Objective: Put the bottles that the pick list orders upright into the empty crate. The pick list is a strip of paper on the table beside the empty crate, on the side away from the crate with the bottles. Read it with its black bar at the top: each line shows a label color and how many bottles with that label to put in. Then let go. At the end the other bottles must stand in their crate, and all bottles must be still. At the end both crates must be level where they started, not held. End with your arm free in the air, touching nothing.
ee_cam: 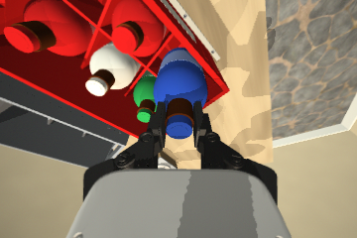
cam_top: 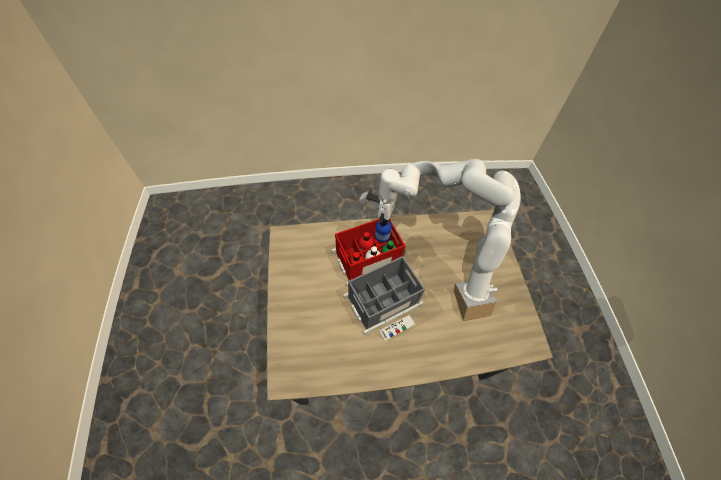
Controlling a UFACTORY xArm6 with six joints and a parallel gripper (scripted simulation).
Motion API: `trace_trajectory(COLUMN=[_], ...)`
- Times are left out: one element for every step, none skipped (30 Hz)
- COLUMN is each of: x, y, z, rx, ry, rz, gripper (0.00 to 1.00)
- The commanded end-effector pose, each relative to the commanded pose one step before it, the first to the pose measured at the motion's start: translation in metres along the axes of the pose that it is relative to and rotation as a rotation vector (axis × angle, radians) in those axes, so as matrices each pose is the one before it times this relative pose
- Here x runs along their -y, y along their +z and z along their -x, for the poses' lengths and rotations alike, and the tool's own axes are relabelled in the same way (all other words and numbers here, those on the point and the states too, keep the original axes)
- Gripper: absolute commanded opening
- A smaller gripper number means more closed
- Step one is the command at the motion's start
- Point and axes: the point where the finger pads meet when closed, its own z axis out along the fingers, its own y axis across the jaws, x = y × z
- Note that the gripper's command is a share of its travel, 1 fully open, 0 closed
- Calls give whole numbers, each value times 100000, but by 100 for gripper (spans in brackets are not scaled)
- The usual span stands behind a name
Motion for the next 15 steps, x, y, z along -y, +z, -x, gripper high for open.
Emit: trace_trajectory(x=[-35,0,0,0,0,0,0,0,0,0,0,0,0,0,0], y=[-1018,-167,-167,-167,-167,-167,-167,-167,0,0,-167,-167,-167,-167,-167], z=[-149,0,0,0,0,0,0,0,0,0,-1,0,0,0,0], rx=[-574,0,0,0,0,0,0,0,0,0,0,0,0,0,0], ry=[93,0,0,0,0,0,0,0,0,0,0,0,0,0,0], rz=[-10,-1,-1,-1,-1,-1,-1,-1,0,0,0,-1,-1,-1,-1], gripper=[0,0,0,0,0,0,0,0,0,0,0,0,0,0,0])
